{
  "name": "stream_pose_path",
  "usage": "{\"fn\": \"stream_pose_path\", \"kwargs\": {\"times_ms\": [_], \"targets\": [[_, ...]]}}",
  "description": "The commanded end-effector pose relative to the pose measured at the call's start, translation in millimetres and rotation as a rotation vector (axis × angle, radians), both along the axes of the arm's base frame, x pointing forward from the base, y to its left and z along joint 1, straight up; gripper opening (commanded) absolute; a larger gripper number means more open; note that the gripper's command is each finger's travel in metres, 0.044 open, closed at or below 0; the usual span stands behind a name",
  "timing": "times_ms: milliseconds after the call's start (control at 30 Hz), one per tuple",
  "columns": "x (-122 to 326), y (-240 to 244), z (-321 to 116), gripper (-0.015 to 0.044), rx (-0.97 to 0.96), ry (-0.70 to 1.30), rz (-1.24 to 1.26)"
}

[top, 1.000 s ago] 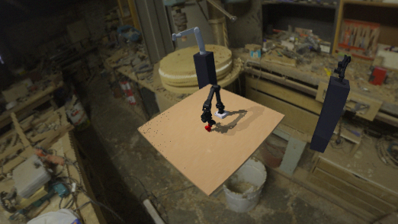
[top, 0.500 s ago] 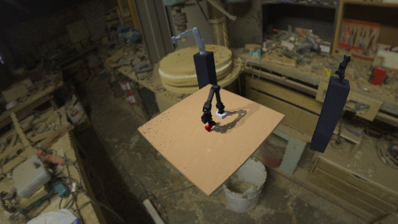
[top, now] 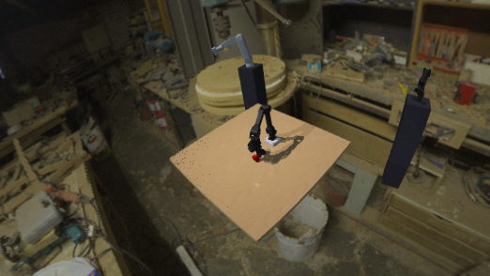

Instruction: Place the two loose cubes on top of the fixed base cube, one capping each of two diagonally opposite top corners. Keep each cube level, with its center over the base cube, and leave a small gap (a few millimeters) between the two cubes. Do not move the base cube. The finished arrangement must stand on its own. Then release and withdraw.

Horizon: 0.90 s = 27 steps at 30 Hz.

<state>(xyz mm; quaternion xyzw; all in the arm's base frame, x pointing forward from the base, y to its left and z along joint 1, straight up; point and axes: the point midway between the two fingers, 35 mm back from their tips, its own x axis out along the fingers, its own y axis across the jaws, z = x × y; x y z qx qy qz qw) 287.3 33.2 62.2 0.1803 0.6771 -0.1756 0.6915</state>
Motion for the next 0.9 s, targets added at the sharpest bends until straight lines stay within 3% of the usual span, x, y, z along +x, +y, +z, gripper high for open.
{"fn": "stream_pose_path", "kwargs": {"times_ms": [0,33,167,867], "targets": [[0,0,-1,0.0105,0.002,0.001,0.000],[0,0,-1,0.0105,0.002,0.001,0.000],[0,0,-1,0.0205,0.002,0.001,0.000],[0,0,25,0.0205,0.000,0.000,0.000]]}}
